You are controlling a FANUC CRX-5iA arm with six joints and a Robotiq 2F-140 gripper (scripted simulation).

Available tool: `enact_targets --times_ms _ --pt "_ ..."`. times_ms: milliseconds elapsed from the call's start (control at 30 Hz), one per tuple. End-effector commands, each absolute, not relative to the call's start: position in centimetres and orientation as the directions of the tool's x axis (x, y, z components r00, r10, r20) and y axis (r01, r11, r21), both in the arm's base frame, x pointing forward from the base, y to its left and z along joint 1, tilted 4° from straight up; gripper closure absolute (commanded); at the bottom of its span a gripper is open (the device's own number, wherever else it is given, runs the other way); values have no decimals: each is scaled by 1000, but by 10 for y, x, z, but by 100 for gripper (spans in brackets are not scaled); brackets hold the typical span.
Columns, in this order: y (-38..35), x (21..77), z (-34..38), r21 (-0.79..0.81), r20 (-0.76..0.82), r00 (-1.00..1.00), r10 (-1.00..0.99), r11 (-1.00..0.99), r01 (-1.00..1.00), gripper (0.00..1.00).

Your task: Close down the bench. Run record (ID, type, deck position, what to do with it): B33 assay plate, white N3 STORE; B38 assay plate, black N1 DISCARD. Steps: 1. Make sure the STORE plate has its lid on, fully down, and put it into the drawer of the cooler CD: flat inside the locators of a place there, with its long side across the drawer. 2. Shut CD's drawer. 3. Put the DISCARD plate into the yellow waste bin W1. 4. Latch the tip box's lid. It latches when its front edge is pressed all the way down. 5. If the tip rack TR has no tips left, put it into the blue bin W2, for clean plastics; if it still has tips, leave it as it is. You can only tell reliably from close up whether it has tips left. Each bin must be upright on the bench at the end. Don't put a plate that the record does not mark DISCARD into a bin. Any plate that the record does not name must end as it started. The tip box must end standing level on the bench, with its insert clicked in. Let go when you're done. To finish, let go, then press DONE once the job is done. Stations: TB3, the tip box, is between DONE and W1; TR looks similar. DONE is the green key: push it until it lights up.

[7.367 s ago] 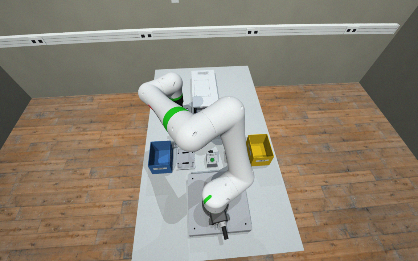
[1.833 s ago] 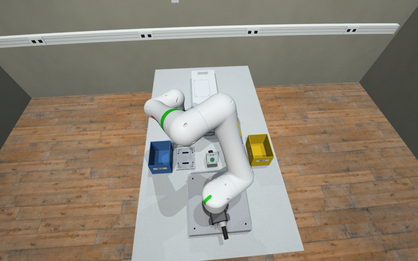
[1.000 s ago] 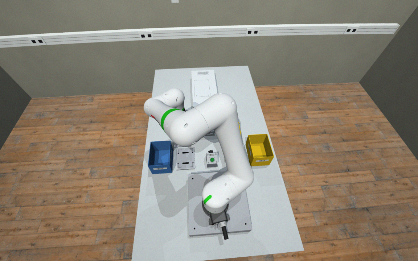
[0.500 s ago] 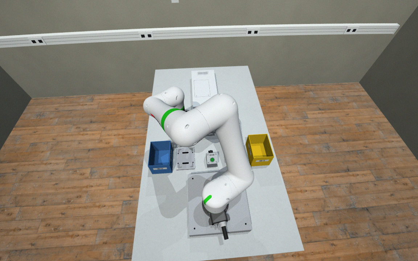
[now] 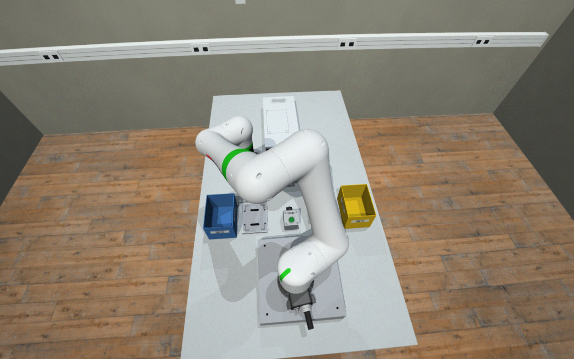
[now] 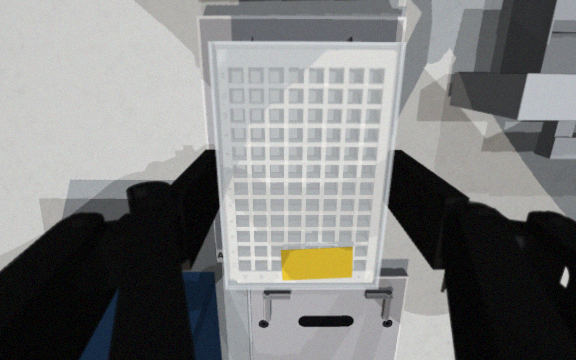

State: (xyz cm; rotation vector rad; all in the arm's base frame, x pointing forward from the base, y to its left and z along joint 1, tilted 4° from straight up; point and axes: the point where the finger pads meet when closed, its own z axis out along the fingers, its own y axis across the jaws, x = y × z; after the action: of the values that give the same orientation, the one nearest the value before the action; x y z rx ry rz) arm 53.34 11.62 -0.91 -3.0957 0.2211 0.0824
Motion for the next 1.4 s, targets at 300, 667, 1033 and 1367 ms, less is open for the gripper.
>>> enact_targets --times_ms 300,667,1033,1367 --pt "116 535 7 -33 -54 989 -141 -989 -143 90" --pt "115 536 22 -33 -54 989 -141 -989 -143 90" --pt "115 536 34 -33 -54 989 -141 -989 -143 90" --pt "114 537 44 -33 -54 989 -141 -989 -143 90"
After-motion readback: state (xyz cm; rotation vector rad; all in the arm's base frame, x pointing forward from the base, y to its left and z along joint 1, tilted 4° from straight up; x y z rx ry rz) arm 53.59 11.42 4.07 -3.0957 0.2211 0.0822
